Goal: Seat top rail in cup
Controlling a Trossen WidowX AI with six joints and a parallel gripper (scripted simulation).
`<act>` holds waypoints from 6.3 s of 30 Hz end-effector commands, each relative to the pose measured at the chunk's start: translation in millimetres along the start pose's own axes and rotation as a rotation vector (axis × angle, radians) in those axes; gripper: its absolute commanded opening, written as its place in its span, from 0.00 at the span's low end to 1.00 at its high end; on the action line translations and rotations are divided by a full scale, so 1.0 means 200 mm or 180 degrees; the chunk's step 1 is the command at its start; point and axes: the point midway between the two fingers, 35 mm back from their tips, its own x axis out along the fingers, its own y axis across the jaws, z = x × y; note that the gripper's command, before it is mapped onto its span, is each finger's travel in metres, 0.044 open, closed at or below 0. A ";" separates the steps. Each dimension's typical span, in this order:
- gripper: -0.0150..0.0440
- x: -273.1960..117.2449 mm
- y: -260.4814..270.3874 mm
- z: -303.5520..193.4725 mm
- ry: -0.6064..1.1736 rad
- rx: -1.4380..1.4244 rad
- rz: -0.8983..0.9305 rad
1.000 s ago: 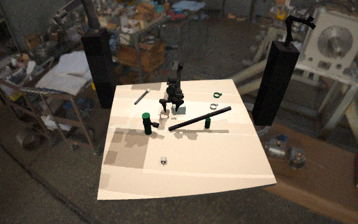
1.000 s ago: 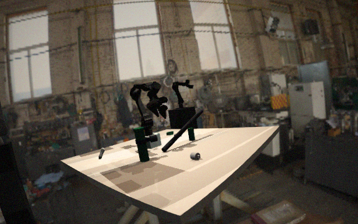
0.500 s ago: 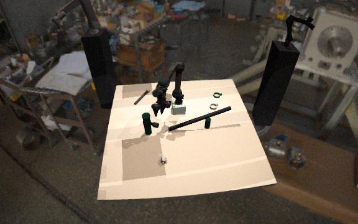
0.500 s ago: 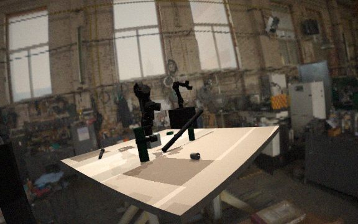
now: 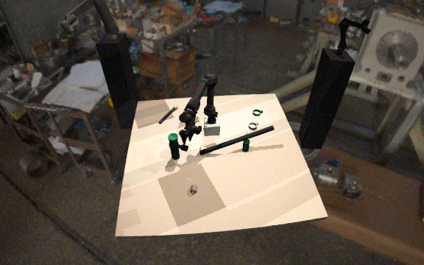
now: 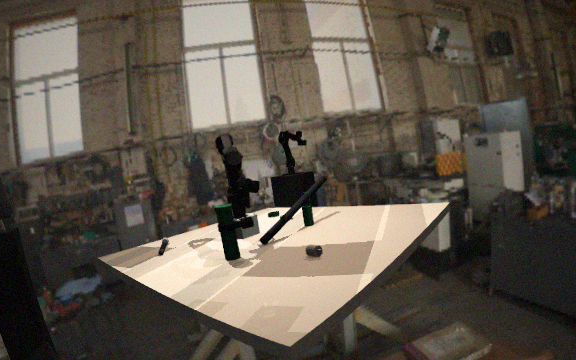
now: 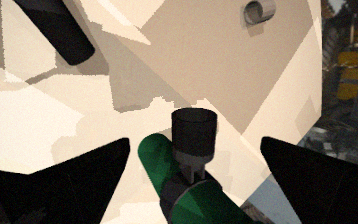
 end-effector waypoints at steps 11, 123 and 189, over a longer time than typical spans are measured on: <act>1.00 0.10 0.00 0.00 -0.0008 -0.0015 -0.0028; 0.25 0.27 0.20 -0.06 -0.0788 -0.1406 -0.0019; 1.00 -0.11 0.17 0.33 -0.0654 0.0512 0.0291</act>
